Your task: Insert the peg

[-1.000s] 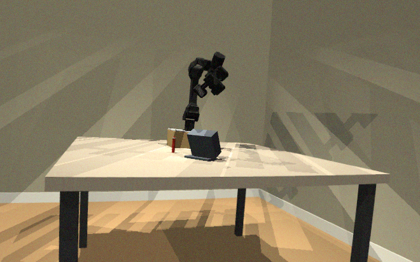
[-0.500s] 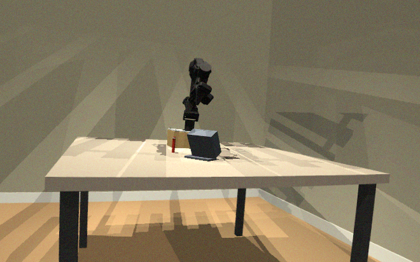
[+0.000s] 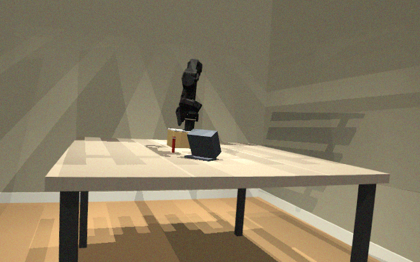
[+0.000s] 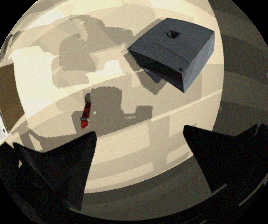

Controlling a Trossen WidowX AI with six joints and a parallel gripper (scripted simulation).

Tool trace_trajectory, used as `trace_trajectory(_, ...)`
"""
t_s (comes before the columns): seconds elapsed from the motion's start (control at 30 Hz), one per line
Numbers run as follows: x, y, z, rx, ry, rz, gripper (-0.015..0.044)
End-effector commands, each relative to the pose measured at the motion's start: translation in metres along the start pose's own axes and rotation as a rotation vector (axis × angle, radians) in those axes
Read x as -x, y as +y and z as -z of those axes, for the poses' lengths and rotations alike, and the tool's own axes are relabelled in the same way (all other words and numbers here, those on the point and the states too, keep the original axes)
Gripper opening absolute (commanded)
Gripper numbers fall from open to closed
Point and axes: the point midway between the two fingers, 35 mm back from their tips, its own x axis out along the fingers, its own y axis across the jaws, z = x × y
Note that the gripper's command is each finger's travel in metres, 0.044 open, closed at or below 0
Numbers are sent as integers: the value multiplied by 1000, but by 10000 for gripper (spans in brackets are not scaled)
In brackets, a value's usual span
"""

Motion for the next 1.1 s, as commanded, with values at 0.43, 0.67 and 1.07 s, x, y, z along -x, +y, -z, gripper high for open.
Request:
trace_trajectory(0.43,-34,69,19,-271,-150,-279,440)
trace_trajectory(0.67,-37,70,20,-271,-150,-279,440)
trace_trajectory(1.07,-56,73,17,-271,-150,-279,440)
